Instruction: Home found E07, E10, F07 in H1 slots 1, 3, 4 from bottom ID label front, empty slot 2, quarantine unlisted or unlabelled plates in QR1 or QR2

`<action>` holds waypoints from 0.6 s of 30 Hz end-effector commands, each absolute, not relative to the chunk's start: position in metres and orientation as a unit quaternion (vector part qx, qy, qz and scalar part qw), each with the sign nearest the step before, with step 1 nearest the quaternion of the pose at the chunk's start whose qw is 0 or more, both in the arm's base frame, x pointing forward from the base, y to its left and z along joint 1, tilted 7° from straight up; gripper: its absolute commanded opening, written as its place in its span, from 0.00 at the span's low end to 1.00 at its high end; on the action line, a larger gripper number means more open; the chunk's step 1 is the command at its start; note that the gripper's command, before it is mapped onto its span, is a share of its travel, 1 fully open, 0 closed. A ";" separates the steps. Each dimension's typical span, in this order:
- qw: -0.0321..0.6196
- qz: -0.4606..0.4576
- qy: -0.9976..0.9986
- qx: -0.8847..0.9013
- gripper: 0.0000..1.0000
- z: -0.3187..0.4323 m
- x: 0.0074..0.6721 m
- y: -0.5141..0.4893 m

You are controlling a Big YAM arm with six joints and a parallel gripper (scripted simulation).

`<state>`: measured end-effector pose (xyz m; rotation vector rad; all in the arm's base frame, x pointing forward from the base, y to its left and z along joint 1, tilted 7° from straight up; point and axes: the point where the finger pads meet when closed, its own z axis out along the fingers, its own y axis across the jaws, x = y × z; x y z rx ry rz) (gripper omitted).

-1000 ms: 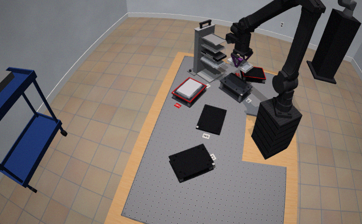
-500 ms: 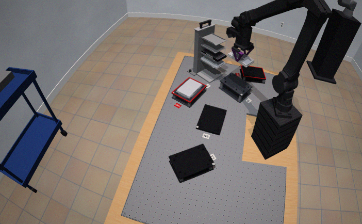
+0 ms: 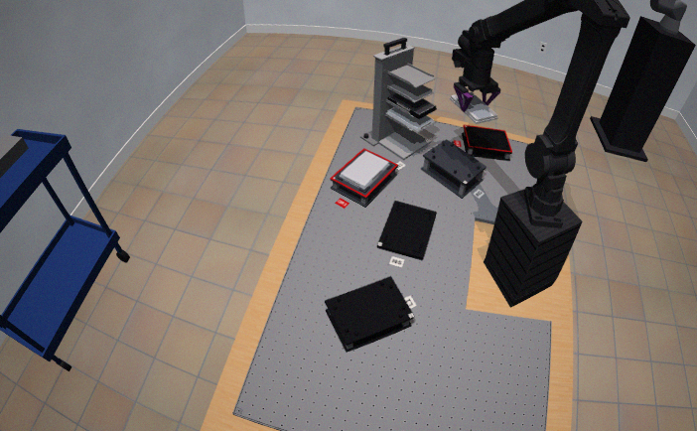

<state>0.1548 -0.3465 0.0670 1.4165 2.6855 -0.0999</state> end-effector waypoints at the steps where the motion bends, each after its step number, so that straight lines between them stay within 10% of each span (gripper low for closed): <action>1: 0.075 -0.046 0.861 0.500 0.86 0.091 0.159 -0.370; 18: 0.083 -0.036 0.761 0.642 0.86 0.097 0.126 -0.411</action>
